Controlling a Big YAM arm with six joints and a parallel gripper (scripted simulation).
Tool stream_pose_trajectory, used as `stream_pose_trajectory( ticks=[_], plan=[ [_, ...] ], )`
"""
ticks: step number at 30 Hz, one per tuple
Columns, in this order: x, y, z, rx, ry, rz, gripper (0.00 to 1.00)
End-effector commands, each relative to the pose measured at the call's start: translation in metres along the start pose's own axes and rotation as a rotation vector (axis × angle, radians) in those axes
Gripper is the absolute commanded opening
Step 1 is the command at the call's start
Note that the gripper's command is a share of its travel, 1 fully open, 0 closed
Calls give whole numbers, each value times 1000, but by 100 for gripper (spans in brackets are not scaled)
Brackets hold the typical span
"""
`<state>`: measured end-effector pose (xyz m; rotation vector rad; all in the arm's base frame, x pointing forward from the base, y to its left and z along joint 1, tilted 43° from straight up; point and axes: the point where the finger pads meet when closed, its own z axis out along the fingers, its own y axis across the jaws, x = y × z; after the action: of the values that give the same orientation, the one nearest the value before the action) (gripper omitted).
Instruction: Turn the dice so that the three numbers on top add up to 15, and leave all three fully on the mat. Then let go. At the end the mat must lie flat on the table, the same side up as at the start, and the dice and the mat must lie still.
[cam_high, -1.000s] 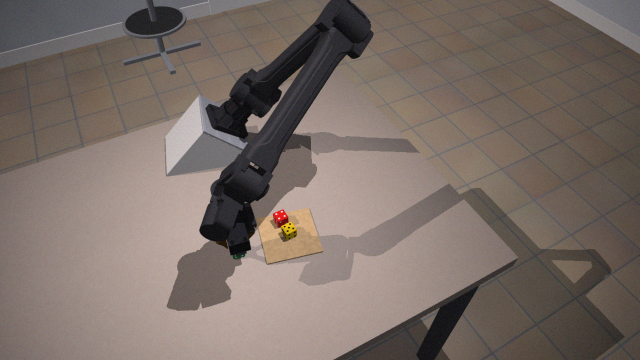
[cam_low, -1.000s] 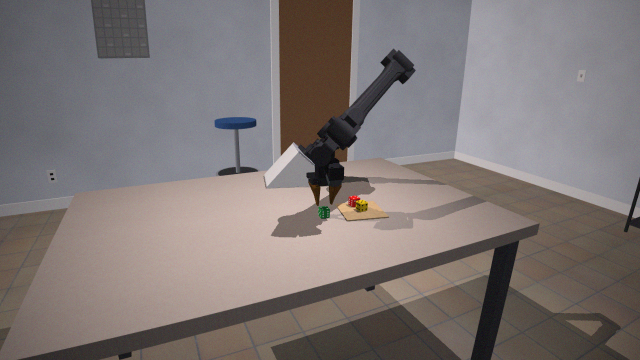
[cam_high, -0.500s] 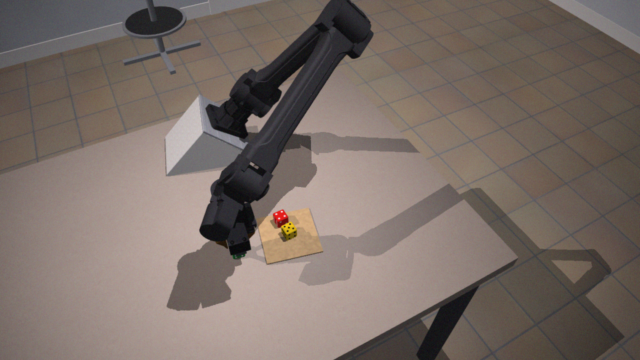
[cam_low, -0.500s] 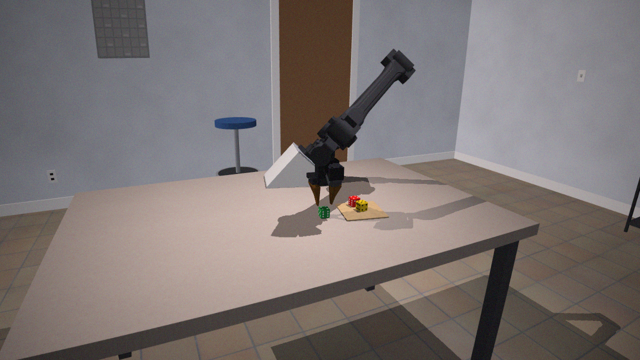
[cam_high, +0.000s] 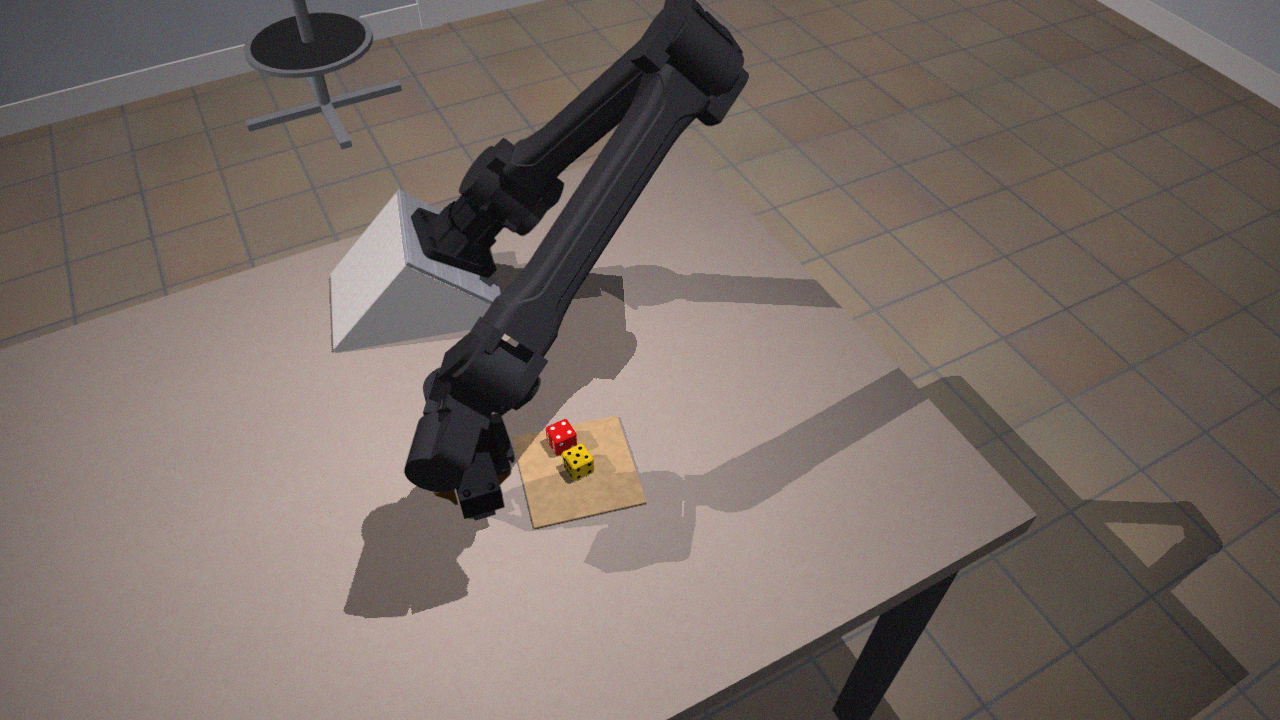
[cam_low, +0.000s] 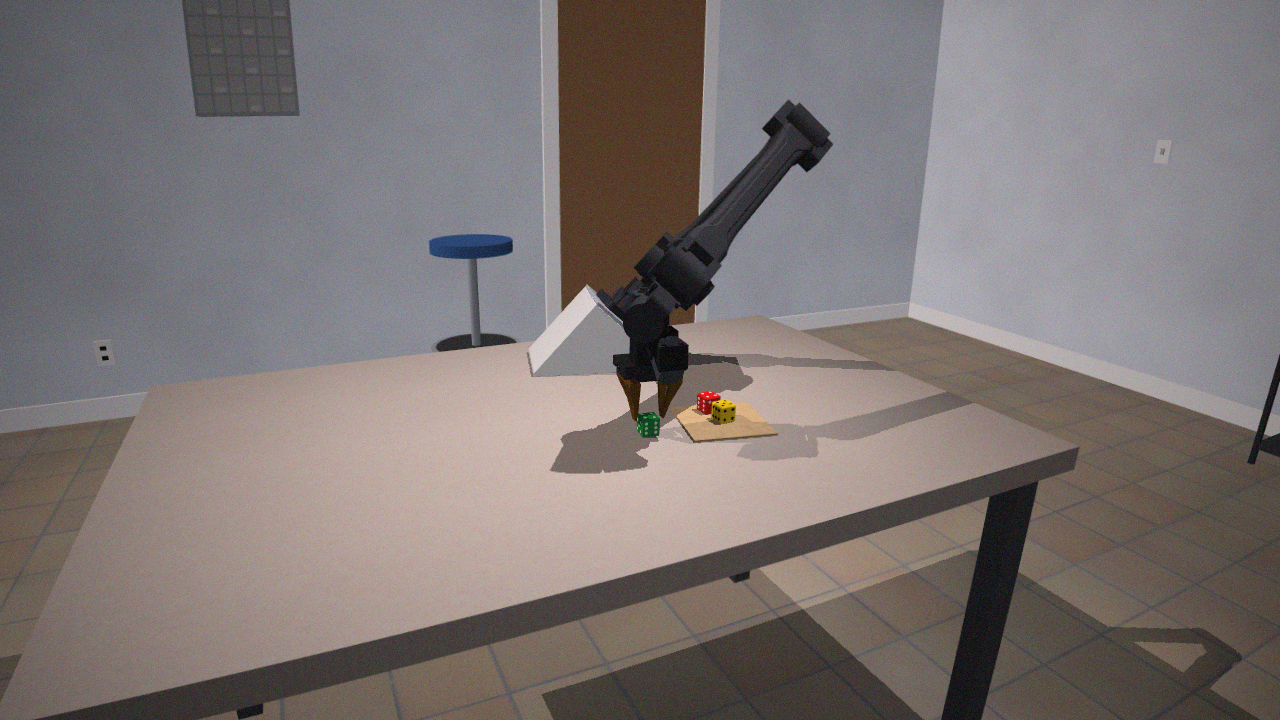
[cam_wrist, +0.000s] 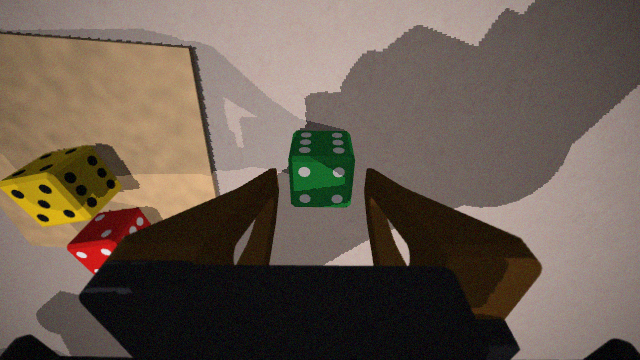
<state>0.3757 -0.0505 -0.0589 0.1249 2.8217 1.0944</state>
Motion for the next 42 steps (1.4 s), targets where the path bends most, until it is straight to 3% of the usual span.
stream_pose_trajectory(
  ticks=[1, 10, 42],
  plan=[
    [0, 1, 12, -5, 7, 12, 45],
    [0, 1, 27, -4, 8, 12, 45],
    [-5, 1, 26, -2, 4, 9, 45]
  ],
)
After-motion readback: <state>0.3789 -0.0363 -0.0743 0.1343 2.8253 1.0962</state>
